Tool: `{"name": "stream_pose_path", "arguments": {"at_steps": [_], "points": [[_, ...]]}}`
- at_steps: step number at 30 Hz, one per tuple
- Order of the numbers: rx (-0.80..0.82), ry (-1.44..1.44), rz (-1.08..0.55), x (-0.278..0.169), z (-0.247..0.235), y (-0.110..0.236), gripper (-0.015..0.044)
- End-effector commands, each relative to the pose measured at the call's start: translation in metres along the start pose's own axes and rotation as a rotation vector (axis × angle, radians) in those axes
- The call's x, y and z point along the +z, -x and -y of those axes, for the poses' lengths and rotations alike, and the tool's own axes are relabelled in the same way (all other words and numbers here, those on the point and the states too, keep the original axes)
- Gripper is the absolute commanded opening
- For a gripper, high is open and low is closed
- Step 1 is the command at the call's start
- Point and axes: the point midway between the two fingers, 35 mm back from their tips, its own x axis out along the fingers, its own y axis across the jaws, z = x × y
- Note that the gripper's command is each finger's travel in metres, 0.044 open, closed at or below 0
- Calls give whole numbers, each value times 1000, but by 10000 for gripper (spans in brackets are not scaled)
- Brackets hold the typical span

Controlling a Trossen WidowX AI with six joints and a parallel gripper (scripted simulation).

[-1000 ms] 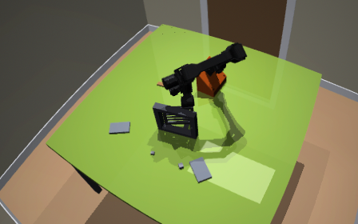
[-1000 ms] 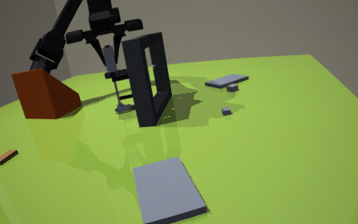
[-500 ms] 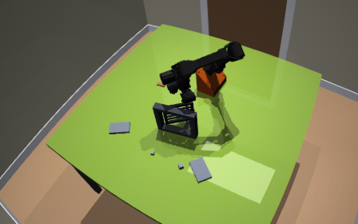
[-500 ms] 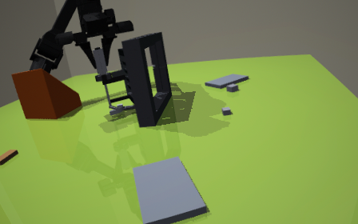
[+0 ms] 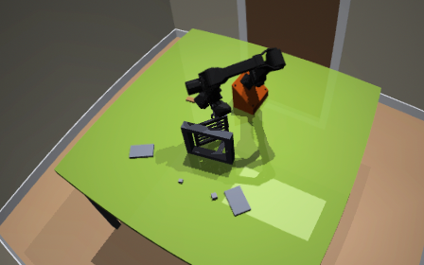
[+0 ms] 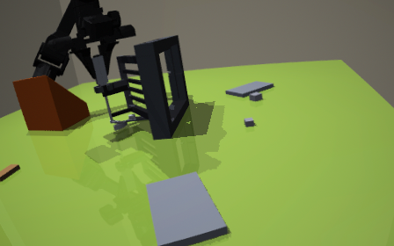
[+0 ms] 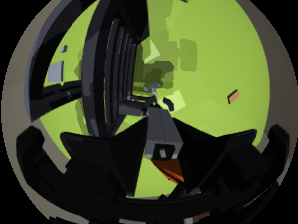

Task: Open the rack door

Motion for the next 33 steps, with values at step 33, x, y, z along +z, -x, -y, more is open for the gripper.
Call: {"name": "stream_pose_path", "arguments": {"at_steps": [33], "points": [[-1,589,6,36,65,0,20]]}}
